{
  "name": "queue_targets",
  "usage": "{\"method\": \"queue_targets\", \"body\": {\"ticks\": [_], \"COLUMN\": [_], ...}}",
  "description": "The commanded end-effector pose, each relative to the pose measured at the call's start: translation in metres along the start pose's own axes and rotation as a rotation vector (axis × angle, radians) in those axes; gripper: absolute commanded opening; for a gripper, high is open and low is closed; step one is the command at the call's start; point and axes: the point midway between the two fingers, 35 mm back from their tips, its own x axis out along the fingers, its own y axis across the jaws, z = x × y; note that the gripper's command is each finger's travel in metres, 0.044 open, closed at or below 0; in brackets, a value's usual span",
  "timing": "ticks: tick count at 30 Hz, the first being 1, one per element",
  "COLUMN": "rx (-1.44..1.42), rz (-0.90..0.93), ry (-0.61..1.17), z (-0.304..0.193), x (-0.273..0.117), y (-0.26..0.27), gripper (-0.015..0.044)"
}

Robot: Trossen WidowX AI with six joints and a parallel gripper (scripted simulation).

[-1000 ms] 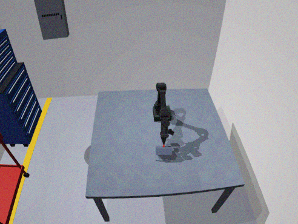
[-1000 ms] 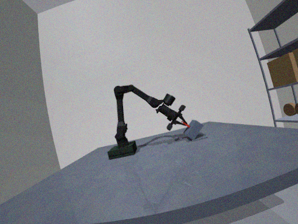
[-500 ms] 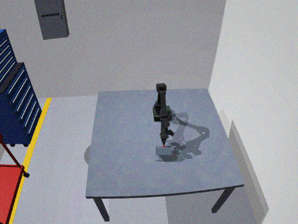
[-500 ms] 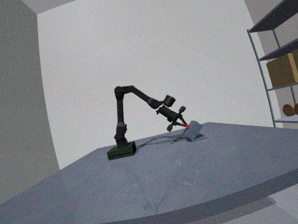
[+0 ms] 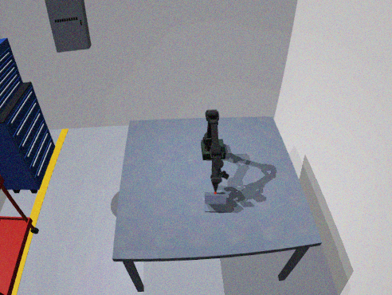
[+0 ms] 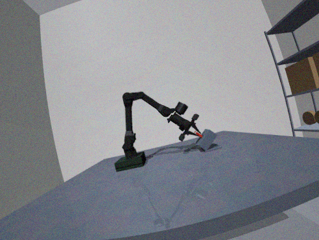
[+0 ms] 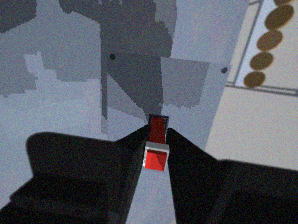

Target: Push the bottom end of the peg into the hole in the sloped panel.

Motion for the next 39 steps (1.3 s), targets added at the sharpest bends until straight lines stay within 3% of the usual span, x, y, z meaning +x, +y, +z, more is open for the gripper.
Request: {"method": "queue_targets", "body": {"ticks": [1, 12, 39], "rx": [0.000, 0.000, -0.004], "rz": [0.000, 0.000, 0.007], "ry": [0.000, 0.000, -0.002], "z": [0.000, 0.000, 0.001], "x": [0.000, -0.003, -0.039], "y": [0.000, -0.001, -0.006], "gripper": [0.0157, 0.0440, 0.0440]}}
